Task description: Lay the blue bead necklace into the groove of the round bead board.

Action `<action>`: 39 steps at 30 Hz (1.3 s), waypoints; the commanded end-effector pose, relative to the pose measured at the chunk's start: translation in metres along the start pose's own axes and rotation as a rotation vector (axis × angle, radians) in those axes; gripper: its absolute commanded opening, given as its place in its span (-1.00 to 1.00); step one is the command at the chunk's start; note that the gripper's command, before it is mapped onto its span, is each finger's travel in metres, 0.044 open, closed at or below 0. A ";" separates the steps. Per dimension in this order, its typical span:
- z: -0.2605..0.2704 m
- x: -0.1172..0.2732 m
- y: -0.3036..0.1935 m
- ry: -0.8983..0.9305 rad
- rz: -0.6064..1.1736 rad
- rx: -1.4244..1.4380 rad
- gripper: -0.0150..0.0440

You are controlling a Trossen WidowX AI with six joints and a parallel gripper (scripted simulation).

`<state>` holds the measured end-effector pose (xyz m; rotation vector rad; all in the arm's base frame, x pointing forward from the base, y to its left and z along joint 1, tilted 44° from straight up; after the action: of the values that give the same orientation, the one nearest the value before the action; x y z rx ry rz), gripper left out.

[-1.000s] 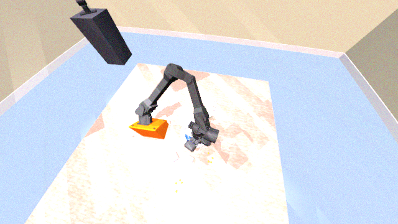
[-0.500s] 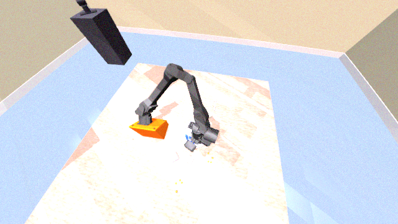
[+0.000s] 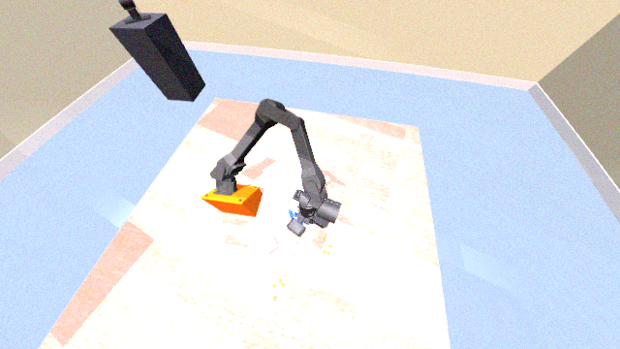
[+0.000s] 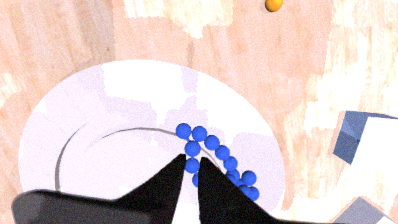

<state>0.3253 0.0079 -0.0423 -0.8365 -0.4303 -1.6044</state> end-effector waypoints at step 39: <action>0.029 -0.001 0.027 0.004 0.001 -0.006 -0.49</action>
<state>0.3593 0.0208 -0.0256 -0.8347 -0.4230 -1.6047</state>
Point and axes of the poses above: the point midway between the two fingers, 35 mm back from their tips, its own x axis back along the fingers, its own z axis across the jaws, y = z × x, the point moved 3 cm from there along x, back along the fingers, and after that the axes turned 11 degrees about x, right-handed, at the moved point
